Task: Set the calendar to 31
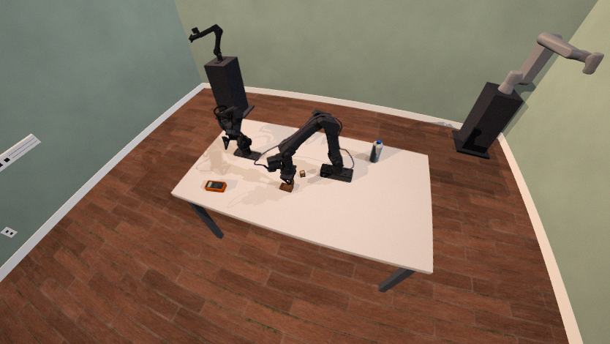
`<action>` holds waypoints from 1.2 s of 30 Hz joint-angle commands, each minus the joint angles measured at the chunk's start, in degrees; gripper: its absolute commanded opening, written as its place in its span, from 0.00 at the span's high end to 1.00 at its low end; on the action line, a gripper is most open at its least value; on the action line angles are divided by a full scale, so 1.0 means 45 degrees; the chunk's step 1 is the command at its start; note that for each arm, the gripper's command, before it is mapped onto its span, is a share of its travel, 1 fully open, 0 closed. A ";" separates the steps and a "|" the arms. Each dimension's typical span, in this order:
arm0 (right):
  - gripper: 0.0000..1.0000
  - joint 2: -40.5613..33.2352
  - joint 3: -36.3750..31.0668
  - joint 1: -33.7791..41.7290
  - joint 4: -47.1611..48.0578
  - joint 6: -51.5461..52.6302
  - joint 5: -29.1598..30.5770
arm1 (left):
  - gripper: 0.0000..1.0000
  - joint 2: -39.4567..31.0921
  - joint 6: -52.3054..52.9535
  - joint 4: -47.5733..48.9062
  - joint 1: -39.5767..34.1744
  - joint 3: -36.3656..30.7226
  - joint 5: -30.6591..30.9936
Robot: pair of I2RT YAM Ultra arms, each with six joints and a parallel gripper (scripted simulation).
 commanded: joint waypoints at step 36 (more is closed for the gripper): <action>0.00 -0.0301 0.0430 0.0082 -0.0061 0.0132 0.0243 | 0.74 0.0953 0.0857 0.1329 -0.0342 -0.0072 0.0171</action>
